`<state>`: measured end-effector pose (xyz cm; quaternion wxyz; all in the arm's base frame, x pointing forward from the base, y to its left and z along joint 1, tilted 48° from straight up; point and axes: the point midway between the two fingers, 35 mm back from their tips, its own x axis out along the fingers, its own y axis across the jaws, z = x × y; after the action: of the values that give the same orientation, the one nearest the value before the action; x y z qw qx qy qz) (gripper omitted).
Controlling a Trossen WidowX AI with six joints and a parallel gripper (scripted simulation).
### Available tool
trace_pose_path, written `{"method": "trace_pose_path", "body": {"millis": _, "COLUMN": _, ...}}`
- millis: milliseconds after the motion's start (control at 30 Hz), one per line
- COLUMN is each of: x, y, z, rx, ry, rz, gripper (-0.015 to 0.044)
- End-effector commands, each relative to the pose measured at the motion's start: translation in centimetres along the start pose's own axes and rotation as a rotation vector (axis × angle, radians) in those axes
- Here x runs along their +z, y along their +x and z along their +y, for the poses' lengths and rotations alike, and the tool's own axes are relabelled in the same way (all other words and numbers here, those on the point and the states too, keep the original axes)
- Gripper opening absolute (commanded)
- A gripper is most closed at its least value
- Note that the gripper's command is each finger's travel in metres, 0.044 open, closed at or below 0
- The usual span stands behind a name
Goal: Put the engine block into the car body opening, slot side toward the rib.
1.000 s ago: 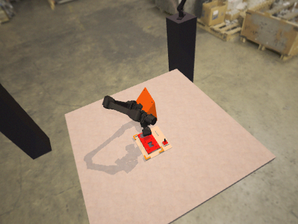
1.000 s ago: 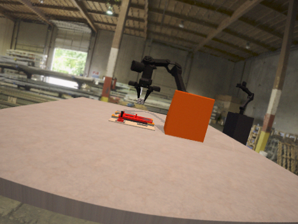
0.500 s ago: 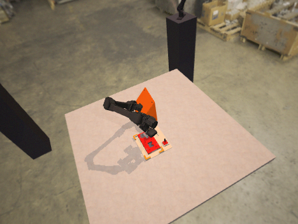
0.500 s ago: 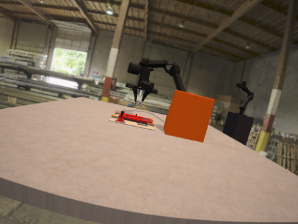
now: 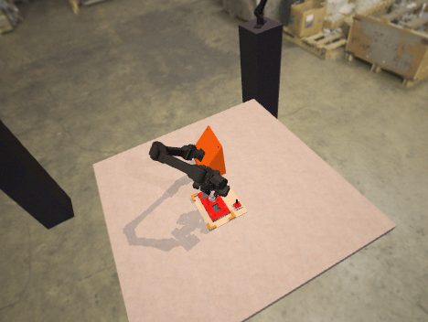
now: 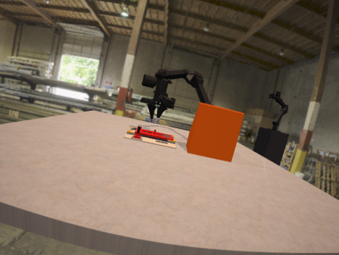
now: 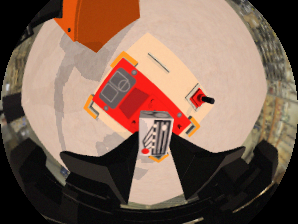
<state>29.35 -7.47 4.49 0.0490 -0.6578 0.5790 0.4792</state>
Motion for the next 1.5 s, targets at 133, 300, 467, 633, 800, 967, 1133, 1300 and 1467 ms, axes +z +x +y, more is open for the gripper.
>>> {"method": "trace_pose_path", "body": {"millis": 133, "x": -0.5, "y": 0.9, "z": -0.5, "rx": 0.002, "ry": -0.234, "rz": 0.006, "gripper": 0.0}}
{"method": "trace_pose_path", "body": {"millis": 300, "x": -0.8, "y": 1.4, "z": -0.8, "rx": 0.004, "ry": -0.385, "rz": 0.007, "gripper": 0.0}}
{"method": "trace_pose_path", "body": {"millis": 467, "x": -1.1, "y": 2.0, "z": -1.0, "rx": 0.007, "ry": -0.537, "rz": 0.008, "gripper": 0.0}}
{"method": "trace_pose_path", "body": {"millis": 633, "x": -1.5, "y": 2.6, "z": -1.3, "rx": 0.01, "ry": -0.688, "rz": 0.008, "gripper": 0.0}}
{"method": "trace_pose_path", "body": {"millis": 800, "x": -1.8, "y": 3.3, "z": -1.5, "rx": 0.013, "ry": -0.84, "rz": 0.008, "gripper": 0.0}}
{"method": "trace_pose_path", "body": {"millis": 967, "x": -1.9, "y": 3.4, "z": -1.6, "rx": 0.015, "ry": -0.897, "rz": 0.008, "gripper": 0.0053}}
{"method": "trace_pose_path", "body": {"millis": 1133, "x": -1.9, "y": 3.5, "z": -1.7, "rx": 0.015, "ry": -0.927, "rz": 0.008, "gripper": 0.0159}}
{"method": "trace_pose_path", "body": {"millis": 1300, "x": -1.9, "y": 3.5, "z": -1.7, "rx": 0.015, "ry": -0.93, "rz": 0.008, "gripper": 0.0159}}
{"method": "trace_pose_path", "body": {"millis": 1467, "x": -2.0, "y": 3.5, "z": -1.6, "rx": 0.014, "ry": -0.894, "rz": 0.008, "gripper": 0.0159}}
